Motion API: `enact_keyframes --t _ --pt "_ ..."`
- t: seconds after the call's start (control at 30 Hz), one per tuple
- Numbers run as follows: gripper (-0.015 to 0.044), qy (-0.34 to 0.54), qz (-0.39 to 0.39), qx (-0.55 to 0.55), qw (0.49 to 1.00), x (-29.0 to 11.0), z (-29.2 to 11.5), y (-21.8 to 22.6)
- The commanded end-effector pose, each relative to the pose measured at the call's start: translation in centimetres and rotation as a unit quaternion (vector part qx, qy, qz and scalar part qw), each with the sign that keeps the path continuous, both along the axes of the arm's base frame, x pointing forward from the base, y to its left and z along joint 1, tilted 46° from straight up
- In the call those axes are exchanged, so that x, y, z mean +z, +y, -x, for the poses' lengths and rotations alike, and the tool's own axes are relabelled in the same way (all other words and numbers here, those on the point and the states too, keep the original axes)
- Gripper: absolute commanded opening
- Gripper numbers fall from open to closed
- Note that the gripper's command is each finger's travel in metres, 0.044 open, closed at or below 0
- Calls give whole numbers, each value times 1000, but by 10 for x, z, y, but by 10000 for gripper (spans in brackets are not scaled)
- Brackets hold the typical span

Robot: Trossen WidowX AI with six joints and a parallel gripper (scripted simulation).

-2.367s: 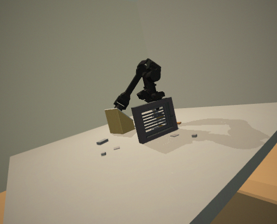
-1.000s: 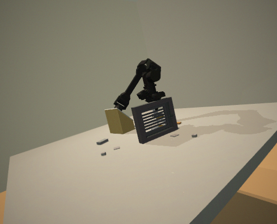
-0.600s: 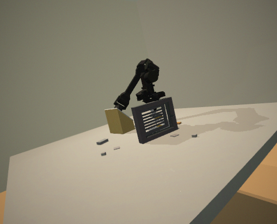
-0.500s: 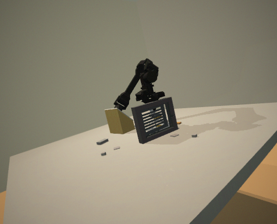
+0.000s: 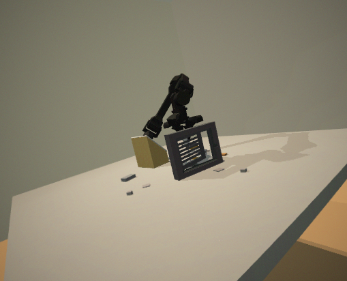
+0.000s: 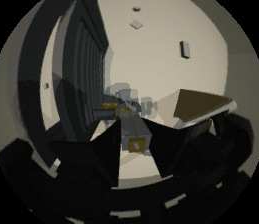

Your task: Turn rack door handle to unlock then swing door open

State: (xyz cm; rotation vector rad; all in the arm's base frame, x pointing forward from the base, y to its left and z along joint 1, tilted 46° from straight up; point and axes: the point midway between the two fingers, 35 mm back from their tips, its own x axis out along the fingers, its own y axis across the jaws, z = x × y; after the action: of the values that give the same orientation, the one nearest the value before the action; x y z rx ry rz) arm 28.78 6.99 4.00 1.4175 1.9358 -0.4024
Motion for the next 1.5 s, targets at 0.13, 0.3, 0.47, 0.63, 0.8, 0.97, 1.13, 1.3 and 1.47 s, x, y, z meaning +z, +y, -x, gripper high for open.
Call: enact_keyframes --t 0.13,0.3,0.47,0.63,0.8,0.97,1.13,1.3,1.47 --pt "25 -62 -9 56 996 -7 12 -9" --pt "25 -87 -14 80 993 -11 20 -15" --pt "25 -111 -20 104 988 -16 27 -21" --pt "25 -135 -25 128 982 -21 34 -27" --pt "25 -158 -30 150 976 -26 40 -34" --pt "25 -181 -35 173 968 -32 45 -41" --pt "25 -205 -40 197 958 -38 51 -48" --pt "25 -228 -45 220 948 -45 55 -56" --pt "25 -251 -50 242 936 -52 59 -63"
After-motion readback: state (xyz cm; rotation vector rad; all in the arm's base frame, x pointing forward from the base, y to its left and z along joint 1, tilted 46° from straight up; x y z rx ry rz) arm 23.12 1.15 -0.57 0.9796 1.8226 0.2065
